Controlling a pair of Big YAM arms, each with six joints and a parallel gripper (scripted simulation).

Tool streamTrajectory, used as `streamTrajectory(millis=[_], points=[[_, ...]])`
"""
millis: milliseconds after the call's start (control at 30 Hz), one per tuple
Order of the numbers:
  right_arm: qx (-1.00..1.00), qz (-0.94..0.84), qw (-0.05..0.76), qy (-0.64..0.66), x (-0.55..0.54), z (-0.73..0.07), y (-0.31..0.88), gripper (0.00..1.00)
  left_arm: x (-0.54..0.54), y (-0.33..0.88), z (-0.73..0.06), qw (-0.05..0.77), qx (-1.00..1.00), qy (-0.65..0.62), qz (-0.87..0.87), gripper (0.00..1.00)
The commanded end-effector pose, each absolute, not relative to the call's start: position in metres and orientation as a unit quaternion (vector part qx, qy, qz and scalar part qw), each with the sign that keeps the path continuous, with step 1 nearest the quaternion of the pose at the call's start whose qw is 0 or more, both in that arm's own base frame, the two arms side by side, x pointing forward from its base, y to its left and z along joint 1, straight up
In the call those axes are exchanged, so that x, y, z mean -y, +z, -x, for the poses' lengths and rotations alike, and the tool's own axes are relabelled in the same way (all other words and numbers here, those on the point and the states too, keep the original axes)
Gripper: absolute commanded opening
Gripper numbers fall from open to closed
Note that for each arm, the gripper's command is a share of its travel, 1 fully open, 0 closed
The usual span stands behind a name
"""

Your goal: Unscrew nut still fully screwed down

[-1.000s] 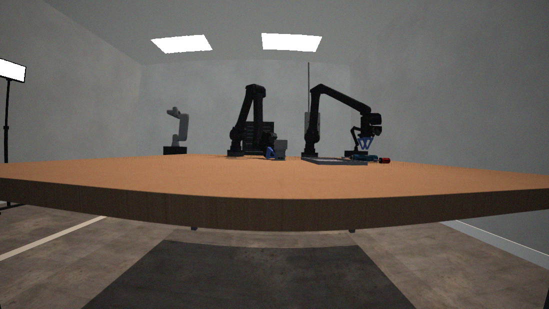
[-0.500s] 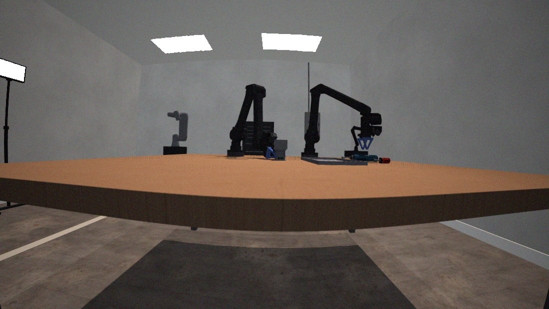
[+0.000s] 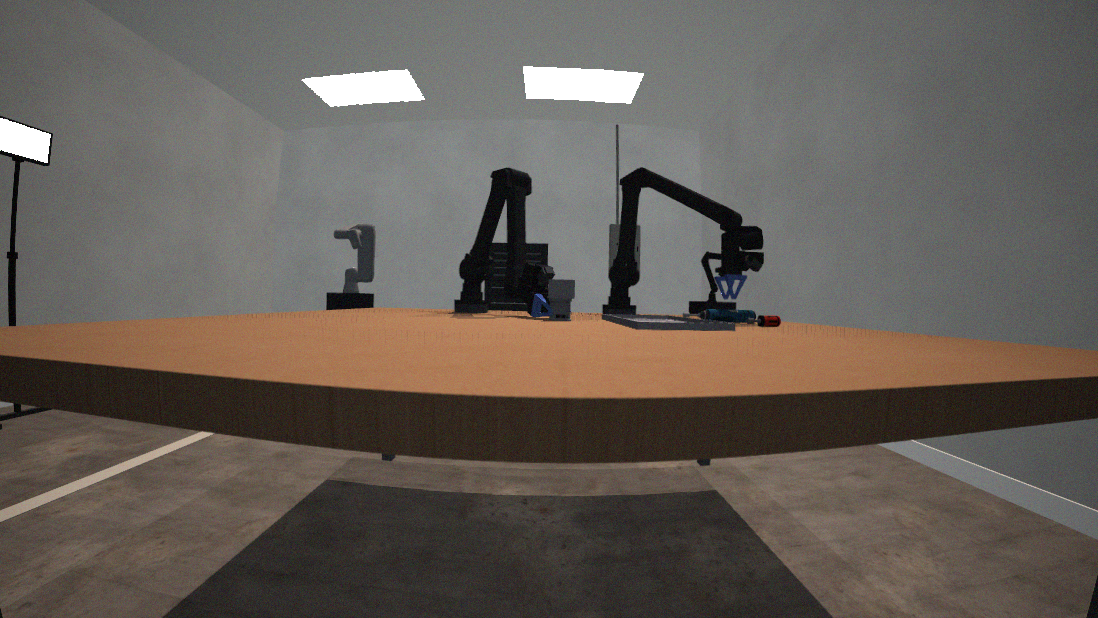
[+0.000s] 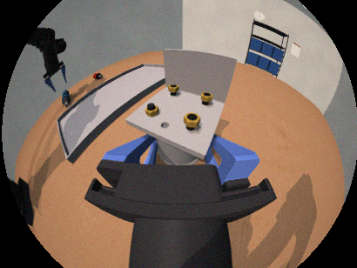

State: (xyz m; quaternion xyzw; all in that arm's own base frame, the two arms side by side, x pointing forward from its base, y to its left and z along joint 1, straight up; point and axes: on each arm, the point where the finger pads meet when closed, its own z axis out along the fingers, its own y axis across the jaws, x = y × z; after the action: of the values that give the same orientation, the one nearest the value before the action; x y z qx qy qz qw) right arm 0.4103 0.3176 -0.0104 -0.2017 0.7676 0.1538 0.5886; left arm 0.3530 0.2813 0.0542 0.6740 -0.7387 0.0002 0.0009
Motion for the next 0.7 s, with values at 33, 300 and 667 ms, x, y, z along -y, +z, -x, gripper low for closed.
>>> streamTrajectory(millis=[33, 300, 667], points=[[-0.778, 0.210, 0.575, 0.144, -0.315, -0.407, -0.027, 0.59, -0.304, 0.066, -0.370, -0.025, 0.738, 0.002, -0.675, 0.65], [-0.778, 0.210, 0.575, 0.144, -0.315, -0.407, -0.027, 0.59, -0.304, 0.066, -0.370, -0.025, 0.738, 0.002, -0.675, 0.65], [-0.778, 0.210, 0.575, 0.144, -0.315, -0.407, -0.027, 0.59, -0.289, 0.034, -0.352, 0.000, 0.738, 0.000, -0.675, 0.65]])
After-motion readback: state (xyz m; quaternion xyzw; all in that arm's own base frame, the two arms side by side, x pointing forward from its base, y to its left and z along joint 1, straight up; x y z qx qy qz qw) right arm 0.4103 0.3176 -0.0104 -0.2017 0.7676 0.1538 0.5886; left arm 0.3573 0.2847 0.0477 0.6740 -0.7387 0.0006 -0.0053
